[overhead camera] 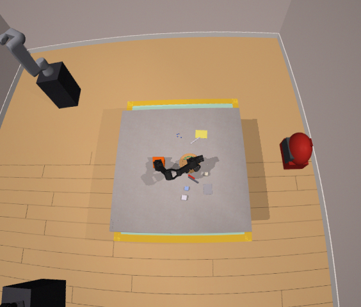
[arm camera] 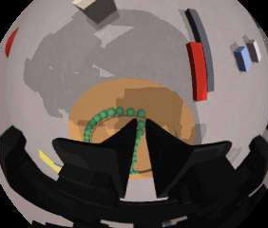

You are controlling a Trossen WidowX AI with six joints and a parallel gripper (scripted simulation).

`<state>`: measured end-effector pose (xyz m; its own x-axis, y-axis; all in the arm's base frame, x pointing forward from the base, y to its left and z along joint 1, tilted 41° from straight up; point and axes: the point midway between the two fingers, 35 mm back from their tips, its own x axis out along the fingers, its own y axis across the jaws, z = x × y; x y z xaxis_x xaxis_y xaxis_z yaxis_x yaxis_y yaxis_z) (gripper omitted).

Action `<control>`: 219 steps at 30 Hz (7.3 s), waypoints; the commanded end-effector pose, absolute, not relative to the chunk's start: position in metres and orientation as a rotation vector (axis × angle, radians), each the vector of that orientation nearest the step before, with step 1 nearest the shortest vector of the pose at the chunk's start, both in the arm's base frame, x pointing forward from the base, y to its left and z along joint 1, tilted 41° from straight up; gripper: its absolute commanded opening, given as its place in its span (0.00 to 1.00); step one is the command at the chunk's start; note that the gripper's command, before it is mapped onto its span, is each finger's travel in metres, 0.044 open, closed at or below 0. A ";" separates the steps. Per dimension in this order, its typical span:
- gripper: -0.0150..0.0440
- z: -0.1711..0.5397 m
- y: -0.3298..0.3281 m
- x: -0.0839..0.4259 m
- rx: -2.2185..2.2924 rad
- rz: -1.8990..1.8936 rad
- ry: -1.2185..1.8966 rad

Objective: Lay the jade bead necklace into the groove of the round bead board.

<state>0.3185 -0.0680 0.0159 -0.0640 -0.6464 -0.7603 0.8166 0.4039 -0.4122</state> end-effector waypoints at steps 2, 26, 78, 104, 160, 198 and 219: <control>0.25 0.016 -0.068 0.319 0.195 -1.211 1.104; 0.25 0.028 -0.073 0.314 0.183 -1.209 1.108; 1.00 0.029 -0.074 0.314 0.183 -1.209 1.108; 0.46 0.033 -0.053 0.315 0.089 -1.133 1.178; 0.25 0.020 -0.064 0.313 0.085 -1.133 1.183; 0.97 0.029 -0.074 0.311 0.084 -1.133 1.182; 1.00 0.030 -0.074 0.311 0.083 -1.133 1.183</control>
